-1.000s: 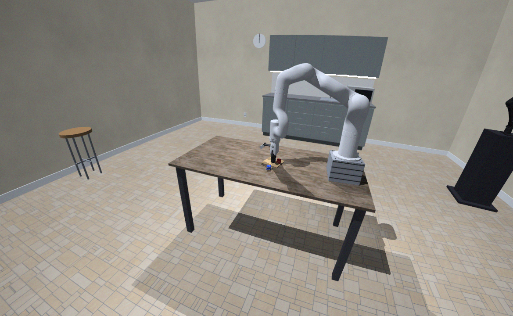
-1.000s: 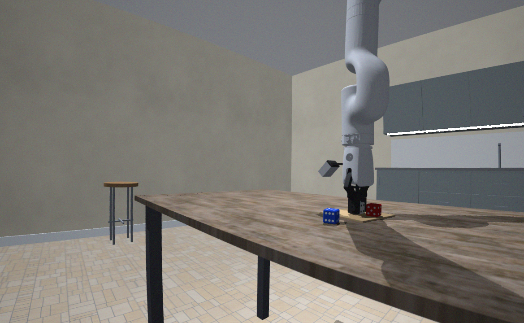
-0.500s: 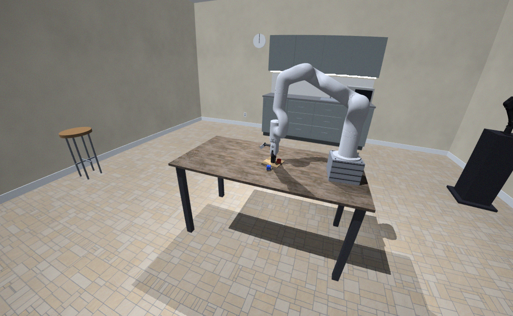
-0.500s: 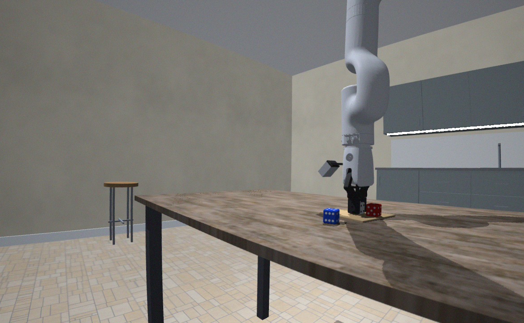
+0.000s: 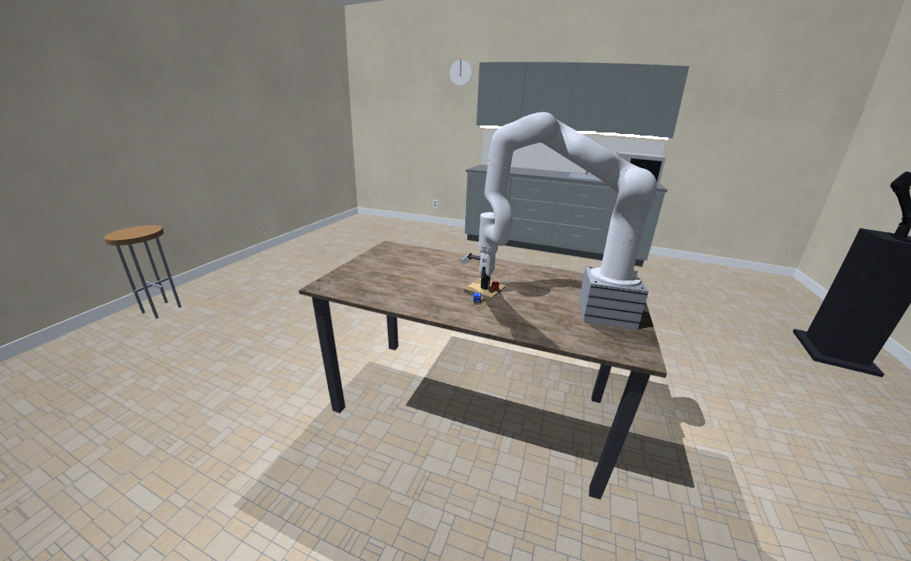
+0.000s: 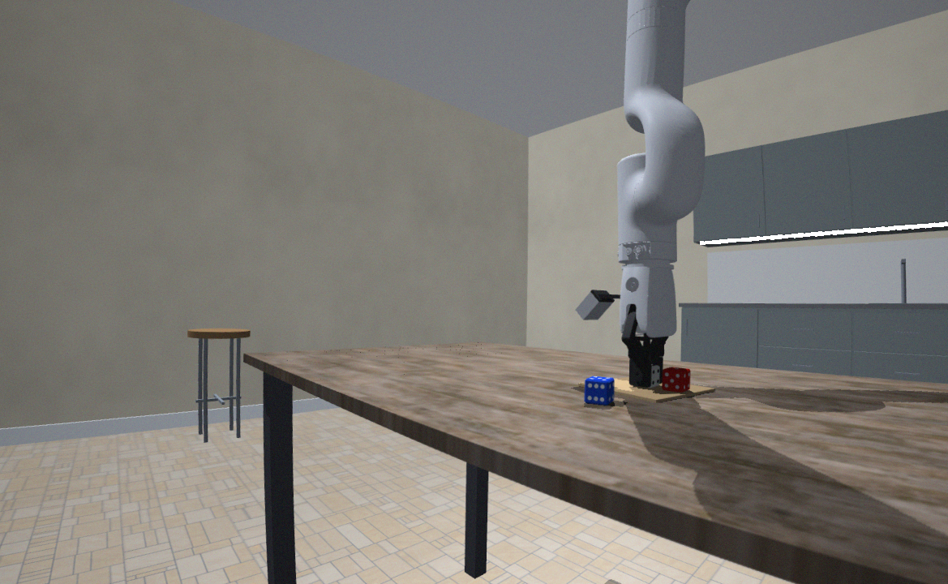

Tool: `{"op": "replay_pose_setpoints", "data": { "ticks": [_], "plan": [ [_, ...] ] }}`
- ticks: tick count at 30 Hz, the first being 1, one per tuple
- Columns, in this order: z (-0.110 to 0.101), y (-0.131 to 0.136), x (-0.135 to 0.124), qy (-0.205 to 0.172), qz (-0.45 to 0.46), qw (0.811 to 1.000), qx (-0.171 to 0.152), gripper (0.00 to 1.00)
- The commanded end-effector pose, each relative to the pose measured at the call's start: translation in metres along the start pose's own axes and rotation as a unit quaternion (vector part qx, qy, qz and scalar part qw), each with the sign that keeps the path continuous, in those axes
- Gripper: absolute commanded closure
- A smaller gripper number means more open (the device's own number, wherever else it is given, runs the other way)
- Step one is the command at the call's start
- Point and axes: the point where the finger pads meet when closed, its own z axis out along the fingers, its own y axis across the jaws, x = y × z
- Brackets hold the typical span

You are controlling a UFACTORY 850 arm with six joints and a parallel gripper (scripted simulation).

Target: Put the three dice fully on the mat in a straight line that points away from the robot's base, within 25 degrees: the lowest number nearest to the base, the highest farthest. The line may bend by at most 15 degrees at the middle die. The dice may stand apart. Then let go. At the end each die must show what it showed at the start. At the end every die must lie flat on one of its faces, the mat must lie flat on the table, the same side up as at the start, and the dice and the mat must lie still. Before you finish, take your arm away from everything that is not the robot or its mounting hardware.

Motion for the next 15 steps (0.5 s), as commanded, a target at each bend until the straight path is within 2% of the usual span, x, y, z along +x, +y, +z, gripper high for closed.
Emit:
{"op": "replay_pose_setpoints", "data": {
  "ticks": [1, 3, 4, 6, 7, 9, 10, 14, 15],
  "plan": [
    [-0.0006, 0.0, 0.0009, 0.001, 0.0, 1.0, 0.0, 0.73],
    [-0.0006, 0.0, 0.0009, 0.001, 0.0, 1.0, 0.0, 0.73],
    [-0.0006, 0.0, 0.0009, 0.001, 0.0, 1.0, 0.0, 0.69],
    [-0.0006, 0.0, 0.0009, 0.001, 0.0, 1.0, 0.0, 0.69],
    [-0.0006, 0.0, 0.0009, 0.001, 0.0, 1.0, 0.0, 0.65],
    [-0.0006, 0.0, 0.0009, 0.001, 0.0, 1.0, 0.0, 0.65],
    [-0.0006, 0.0, 0.0009, 0.001, 0.0, 1.0, 0.0, 0.61],
    [-0.0006, 0.0, 0.0009, 0.001, 0.0, 1.0, 0.0, 0.61],
    [-0.0006, 0.0, 0.0009, 0.001, 0.0, 1.0, 0.0, 0.57]
  ]
}}
